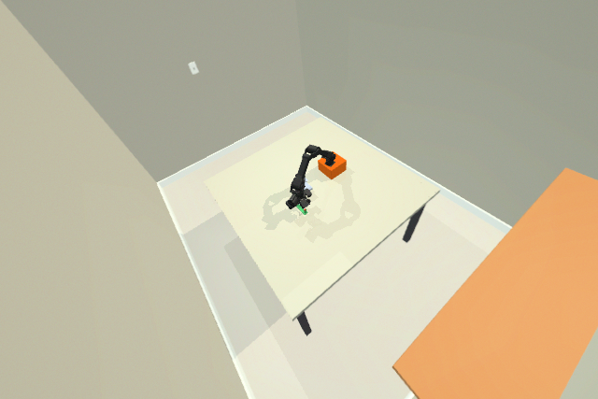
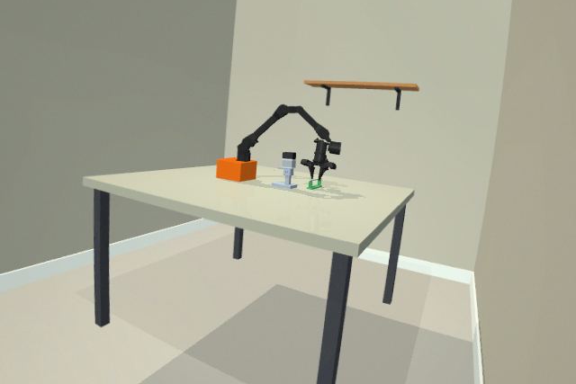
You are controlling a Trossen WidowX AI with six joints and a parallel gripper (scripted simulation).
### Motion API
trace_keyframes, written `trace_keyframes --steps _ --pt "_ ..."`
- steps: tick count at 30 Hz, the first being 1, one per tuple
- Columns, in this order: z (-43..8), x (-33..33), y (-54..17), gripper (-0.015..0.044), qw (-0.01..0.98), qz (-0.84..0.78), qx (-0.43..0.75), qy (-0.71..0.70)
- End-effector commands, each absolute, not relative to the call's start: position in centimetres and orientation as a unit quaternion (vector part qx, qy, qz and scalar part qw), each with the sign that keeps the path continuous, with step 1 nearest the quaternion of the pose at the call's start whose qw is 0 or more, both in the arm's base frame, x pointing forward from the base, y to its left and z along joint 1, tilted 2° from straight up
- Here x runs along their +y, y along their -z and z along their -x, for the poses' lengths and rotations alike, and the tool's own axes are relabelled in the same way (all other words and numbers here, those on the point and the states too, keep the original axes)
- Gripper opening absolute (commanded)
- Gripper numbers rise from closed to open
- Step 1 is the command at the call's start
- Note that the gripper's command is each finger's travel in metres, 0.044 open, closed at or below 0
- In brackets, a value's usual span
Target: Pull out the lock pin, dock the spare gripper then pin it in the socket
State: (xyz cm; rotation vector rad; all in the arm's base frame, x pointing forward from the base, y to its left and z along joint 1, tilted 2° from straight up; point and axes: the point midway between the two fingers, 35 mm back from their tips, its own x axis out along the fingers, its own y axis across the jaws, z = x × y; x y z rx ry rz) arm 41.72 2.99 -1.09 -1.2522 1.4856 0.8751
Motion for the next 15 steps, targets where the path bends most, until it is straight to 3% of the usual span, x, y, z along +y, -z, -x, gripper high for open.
trace_keyframes --steps 1,15 --pt "-41.5 3.0 2.3 0.0180 0.480 0.512 0.612 -0.364" --pt "-41.5 3.0 4.3 0.0180 0.480 0.512 0.612 -0.364"
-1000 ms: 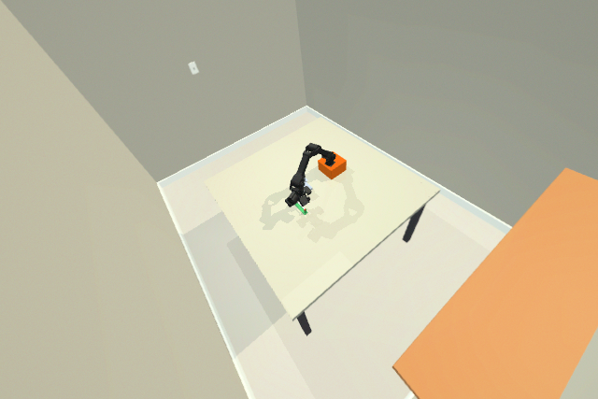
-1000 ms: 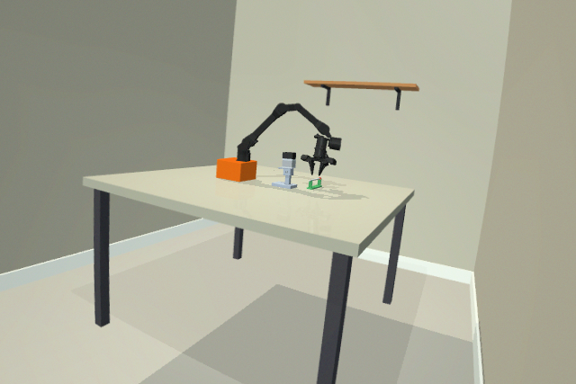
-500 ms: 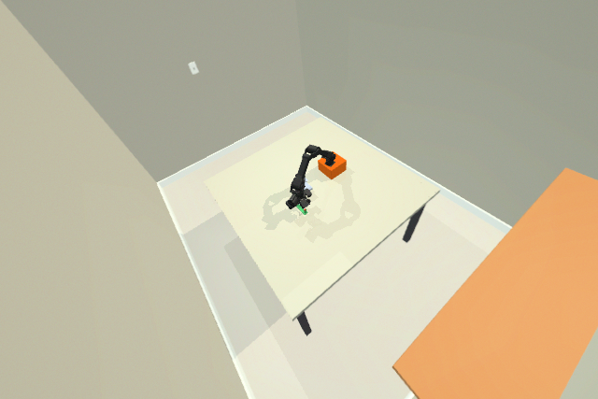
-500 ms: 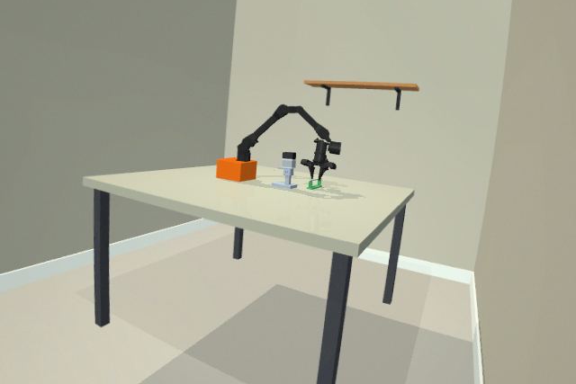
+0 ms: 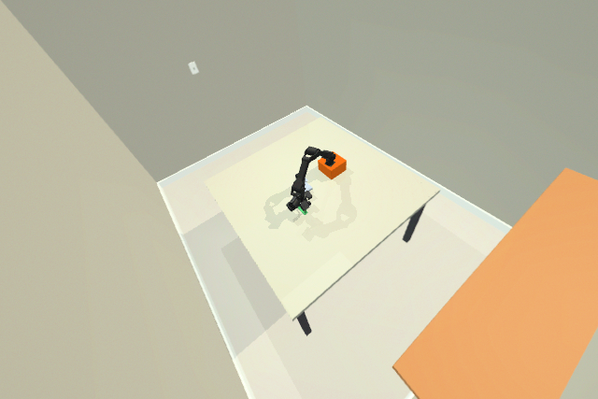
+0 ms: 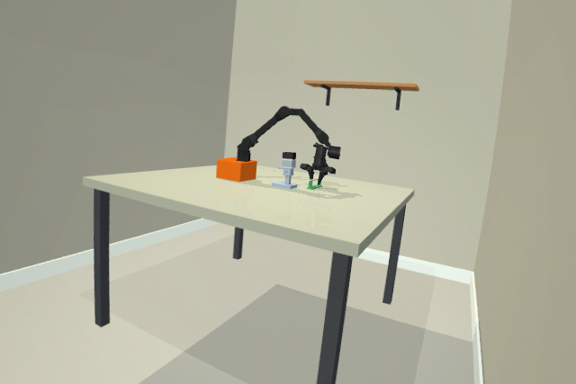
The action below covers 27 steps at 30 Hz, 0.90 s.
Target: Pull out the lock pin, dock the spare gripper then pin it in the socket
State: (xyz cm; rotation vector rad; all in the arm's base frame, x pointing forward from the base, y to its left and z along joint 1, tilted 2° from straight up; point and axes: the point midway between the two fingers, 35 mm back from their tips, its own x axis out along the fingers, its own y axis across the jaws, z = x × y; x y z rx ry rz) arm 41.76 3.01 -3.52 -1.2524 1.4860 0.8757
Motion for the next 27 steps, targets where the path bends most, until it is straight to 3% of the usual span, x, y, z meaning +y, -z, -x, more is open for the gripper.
trace_keyframes --steps 1,10,17,27 --pt "-41.49 3.03 4.34 0.0180 0.480 0.512 0.612 -0.364" --pt "-41.49 3.03 4.34 0.0180 0.480 0.512 0.612 -0.364" --pt "-41.49 3.03 4.34 0.0000 0.480 0.512 0.612 -0.364" --pt "-41.54 3.01 4.33 0.0000 0.480 0.512 0.612 -0.364"
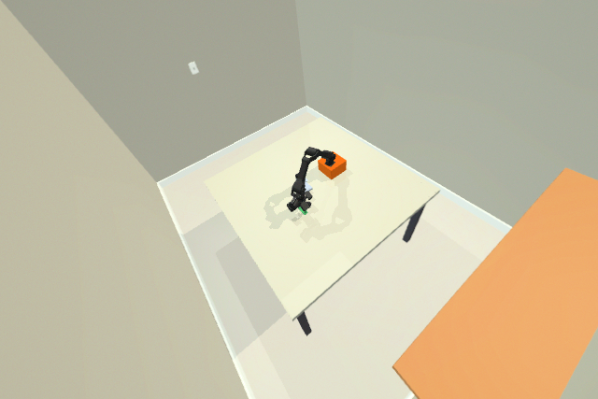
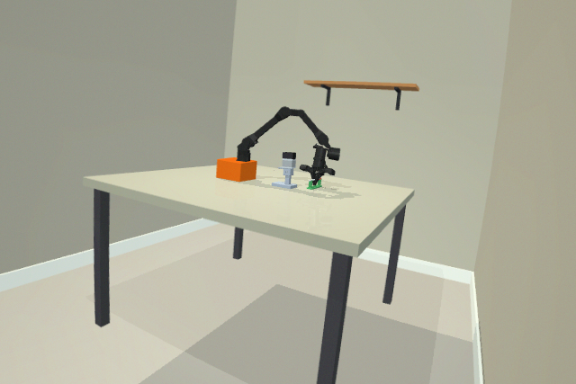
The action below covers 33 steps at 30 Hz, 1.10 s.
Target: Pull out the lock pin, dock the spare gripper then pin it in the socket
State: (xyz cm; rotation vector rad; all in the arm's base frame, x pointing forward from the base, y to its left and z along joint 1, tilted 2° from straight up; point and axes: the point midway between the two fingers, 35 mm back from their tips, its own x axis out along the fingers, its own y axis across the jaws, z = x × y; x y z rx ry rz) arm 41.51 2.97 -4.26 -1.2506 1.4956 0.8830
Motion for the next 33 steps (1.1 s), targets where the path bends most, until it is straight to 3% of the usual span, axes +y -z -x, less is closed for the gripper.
trace_keyframes --steps 1,19,33 --pt "-41.5 3.0 4.3 0.0000 0.480 0.512 0.612 -0.364" --pt "-41.3 3.2 -2.6 0.0000 0.480 0.512 0.612 -0.364" --pt "-41.4 3.2 -2.0 0.0007 0.480 0.514 0.611 -0.363"
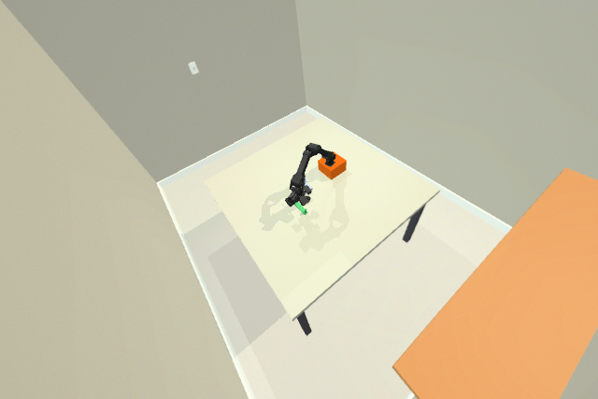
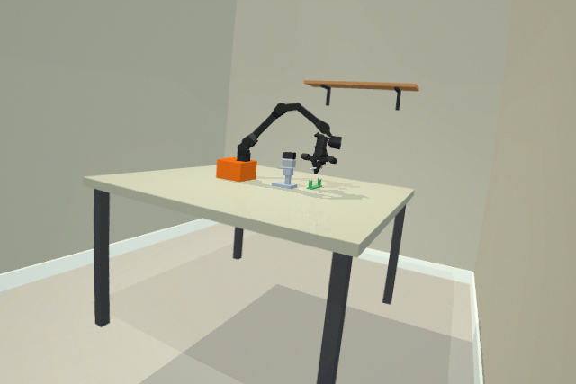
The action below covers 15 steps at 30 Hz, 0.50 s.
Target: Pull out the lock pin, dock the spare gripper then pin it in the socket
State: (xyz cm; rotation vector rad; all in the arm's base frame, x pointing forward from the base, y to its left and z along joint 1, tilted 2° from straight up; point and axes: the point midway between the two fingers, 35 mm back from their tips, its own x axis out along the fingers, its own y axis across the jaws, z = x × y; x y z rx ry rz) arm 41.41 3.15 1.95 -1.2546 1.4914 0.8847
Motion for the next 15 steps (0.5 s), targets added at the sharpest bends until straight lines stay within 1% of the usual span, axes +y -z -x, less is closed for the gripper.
trace_keyframes --steps 1,15 --pt "-41.2 3.2 -2.0 0.0001 0.480 0.514 0.611 -0.363" --pt "-37.7 4.4 -2.9 0.0000 0.482 0.511 0.613 -0.362"
